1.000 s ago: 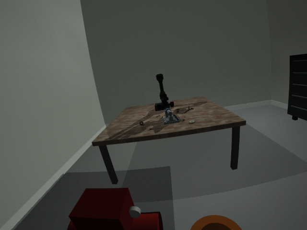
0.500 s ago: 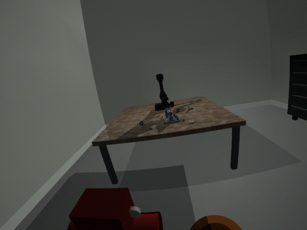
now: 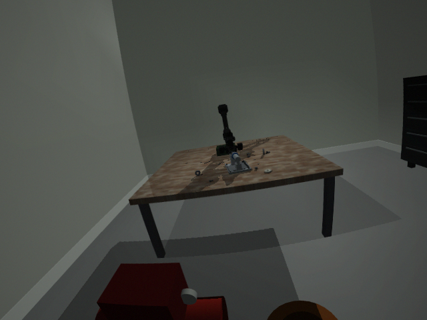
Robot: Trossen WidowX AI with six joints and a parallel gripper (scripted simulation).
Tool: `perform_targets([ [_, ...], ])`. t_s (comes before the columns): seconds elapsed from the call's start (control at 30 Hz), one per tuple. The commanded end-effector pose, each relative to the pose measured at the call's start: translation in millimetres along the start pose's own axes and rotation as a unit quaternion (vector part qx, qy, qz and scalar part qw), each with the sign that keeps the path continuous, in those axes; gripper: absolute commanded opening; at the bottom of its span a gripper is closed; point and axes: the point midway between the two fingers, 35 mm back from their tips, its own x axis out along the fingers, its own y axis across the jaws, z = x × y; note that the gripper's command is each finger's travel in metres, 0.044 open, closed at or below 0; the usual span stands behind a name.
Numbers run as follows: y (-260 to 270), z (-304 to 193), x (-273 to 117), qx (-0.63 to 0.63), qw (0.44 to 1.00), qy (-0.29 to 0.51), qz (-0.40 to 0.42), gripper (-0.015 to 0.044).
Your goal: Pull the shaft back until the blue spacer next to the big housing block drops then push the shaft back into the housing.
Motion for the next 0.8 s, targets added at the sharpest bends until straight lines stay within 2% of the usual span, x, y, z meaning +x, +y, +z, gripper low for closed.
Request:
perform_targets([
  [0.0,0.5,-0.5,-0.7,0.0,1.0,0.0,0.002,0.0],
  [0.77,0.5,-2.0,-3.2,0.0,1.0,0.0,0.002,0.0],
])
